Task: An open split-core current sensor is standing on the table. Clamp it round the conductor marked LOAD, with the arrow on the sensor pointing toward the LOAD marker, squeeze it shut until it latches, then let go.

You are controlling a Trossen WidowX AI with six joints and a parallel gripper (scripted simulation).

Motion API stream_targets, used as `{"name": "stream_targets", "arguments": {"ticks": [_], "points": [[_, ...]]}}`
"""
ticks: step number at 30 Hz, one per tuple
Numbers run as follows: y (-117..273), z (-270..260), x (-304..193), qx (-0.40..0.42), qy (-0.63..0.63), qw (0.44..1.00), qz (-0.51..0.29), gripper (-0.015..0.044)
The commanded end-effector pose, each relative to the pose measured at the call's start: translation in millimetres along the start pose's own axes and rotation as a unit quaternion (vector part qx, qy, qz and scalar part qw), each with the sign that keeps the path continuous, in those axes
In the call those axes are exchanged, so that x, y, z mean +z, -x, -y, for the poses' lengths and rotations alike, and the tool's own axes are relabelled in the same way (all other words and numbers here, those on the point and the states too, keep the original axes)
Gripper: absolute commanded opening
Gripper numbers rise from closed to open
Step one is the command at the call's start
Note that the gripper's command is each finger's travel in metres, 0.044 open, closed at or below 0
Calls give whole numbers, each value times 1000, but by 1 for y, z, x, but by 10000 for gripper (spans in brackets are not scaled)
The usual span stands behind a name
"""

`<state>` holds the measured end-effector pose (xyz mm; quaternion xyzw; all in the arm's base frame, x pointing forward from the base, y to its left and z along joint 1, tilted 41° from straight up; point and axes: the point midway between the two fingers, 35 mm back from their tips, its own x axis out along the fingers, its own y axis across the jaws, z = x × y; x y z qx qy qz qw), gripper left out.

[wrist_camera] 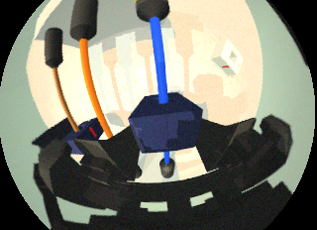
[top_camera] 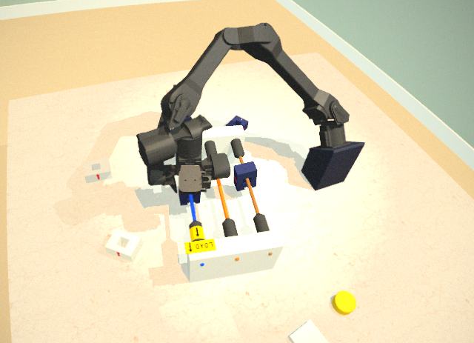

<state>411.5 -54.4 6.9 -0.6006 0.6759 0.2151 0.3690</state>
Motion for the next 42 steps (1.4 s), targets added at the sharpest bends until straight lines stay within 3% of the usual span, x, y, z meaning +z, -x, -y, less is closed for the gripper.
{"name": "stream_targets", "arguments": {"ticks": [1,3,15,18,42], "points": [[0,0,0,0,0,1000,0,204],[0,0,0,0,0,1000,0,155],[0,0,0,0,0,1000,0,75],[1,0,0,0,0,1000,0,0],[0,1,0,1,0,1000,0,0]]}}
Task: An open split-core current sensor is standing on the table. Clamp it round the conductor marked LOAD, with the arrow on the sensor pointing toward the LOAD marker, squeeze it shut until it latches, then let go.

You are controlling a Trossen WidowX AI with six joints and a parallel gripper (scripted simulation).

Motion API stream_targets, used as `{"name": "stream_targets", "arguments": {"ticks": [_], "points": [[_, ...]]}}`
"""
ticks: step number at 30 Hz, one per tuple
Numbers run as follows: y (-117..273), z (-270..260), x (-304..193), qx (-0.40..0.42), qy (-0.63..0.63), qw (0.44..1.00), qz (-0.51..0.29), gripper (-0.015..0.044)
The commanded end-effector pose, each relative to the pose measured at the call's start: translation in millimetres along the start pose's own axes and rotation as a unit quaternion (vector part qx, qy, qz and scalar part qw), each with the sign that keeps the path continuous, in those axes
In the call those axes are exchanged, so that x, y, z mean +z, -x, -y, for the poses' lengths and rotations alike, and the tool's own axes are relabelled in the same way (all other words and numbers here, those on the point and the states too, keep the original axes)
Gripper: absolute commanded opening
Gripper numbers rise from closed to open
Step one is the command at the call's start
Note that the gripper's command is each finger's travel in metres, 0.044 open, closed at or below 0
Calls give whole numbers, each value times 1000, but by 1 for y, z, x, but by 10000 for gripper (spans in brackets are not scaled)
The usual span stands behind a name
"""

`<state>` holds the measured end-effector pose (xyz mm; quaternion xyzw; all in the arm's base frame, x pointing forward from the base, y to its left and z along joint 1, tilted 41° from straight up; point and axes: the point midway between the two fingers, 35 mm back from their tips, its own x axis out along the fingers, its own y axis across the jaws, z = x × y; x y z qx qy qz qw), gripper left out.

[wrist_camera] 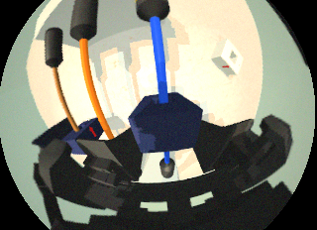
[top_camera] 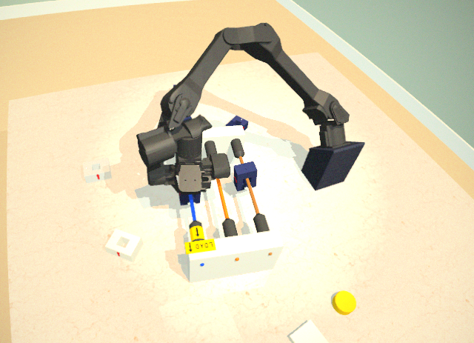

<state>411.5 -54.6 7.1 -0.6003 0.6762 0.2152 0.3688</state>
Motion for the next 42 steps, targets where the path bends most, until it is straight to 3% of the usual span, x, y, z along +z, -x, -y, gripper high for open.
{"name": "stream_targets", "arguments": {"ticks": [1,6,16,42], "points": [[0,0,0,0,0,1000,0,0],[-5,0,0,0,0,1000,0,0],[-1,0,0,-1,0,1000,0,257],[-1,0,0,-1,0,1000,0,257]]}}
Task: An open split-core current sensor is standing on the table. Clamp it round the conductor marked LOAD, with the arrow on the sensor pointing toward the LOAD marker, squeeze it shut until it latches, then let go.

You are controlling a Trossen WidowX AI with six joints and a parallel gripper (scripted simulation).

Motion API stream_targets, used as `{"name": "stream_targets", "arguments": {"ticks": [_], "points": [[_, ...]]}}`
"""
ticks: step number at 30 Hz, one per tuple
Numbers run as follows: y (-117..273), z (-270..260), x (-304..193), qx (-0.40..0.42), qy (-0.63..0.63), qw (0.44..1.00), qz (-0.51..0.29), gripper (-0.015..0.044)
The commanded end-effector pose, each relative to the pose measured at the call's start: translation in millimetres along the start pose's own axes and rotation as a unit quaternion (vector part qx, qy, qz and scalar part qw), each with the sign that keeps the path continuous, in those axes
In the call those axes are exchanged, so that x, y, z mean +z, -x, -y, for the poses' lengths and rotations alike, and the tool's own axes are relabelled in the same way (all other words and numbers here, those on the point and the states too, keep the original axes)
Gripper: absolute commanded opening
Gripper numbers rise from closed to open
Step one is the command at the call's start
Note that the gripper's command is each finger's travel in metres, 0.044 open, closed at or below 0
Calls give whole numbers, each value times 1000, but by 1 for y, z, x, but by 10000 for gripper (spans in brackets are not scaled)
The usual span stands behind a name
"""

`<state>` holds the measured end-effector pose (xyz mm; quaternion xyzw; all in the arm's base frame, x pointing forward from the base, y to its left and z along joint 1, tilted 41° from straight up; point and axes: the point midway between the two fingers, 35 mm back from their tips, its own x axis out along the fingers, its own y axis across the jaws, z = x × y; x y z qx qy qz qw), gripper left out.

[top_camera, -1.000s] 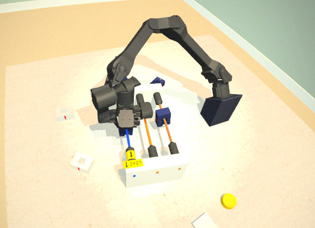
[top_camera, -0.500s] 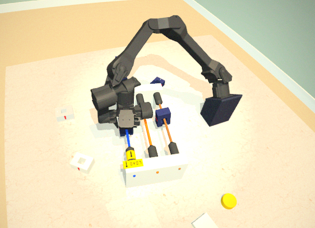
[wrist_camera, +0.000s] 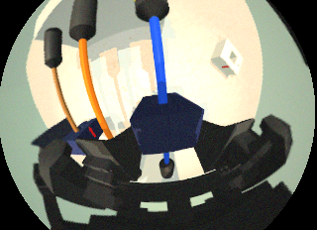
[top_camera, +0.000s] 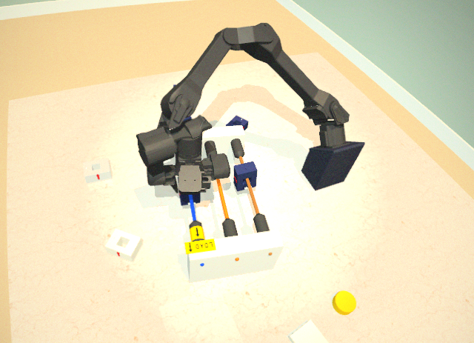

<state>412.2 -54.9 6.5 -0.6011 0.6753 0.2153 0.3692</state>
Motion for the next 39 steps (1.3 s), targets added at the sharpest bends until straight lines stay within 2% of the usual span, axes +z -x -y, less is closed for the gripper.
{"name": "stream_targets", "arguments": {"ticks": [1,7,14,23,30,37,39], "points": [[0,0,0,0,0,1000,0,257],[0,0,0,0,0,1000,0,257],[0,0,0,0,0,1000,0,440],[3,0,0,0,0,1000,0,440],[103,-1,3,-1,-1,1000,5,440],[105,-1,5,-5,-7,1000,3,440],[102,-1,15,-35,-54,998,-6,440]]}}
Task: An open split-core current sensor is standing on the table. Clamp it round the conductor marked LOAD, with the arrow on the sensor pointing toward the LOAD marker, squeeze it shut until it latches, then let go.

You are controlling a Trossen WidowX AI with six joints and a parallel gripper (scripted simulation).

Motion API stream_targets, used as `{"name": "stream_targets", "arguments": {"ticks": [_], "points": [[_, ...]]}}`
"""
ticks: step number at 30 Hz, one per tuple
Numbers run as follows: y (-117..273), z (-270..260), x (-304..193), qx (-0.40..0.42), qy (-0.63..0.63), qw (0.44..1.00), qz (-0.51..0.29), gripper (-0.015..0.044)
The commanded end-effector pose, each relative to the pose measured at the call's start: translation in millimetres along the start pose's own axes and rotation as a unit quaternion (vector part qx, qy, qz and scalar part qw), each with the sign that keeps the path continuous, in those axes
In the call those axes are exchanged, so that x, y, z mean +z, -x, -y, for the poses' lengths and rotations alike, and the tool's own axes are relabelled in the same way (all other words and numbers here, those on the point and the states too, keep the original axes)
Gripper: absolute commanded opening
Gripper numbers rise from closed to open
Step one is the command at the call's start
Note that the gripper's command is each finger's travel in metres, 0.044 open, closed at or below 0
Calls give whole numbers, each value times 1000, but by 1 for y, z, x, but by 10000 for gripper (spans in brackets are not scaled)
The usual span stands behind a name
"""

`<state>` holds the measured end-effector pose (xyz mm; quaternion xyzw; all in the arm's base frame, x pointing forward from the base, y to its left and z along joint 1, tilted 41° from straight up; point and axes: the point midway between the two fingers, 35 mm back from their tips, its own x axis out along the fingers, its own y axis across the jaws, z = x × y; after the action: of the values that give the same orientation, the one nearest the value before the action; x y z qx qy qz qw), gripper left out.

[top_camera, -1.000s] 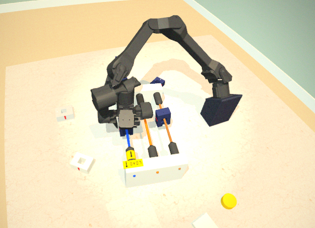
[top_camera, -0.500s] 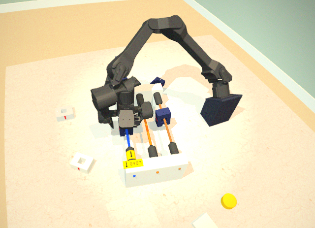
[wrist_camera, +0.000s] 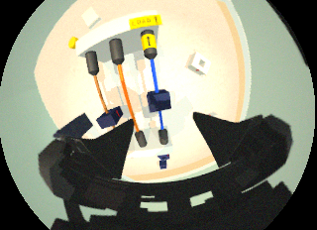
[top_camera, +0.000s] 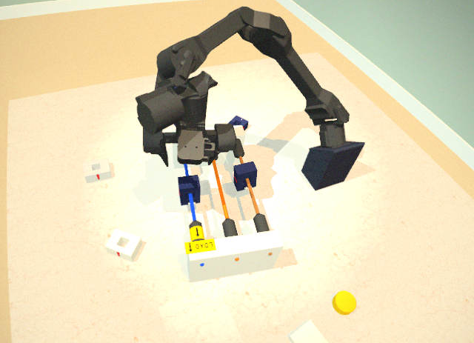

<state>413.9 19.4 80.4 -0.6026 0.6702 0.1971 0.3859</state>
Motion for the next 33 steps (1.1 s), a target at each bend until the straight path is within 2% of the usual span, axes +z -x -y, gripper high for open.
{"name": "stream_targets", "arguments": {"ticks": [1,5,10,16,20,22,33], "points": [[-4,-2,14,-45,-69,997,-13,440],[-9,-11,40,-139,-214,967,-13,440],[-11,-33,62,-249,-390,886,26,440],[-9,-72,68,-350,-575,729,123,440],[-6,-103,58,-389,-673,594,209,440],[-5,-114,53,-396,-699,545,239,440],[-8,-115,55,-396,-695,552,236,440]]}}
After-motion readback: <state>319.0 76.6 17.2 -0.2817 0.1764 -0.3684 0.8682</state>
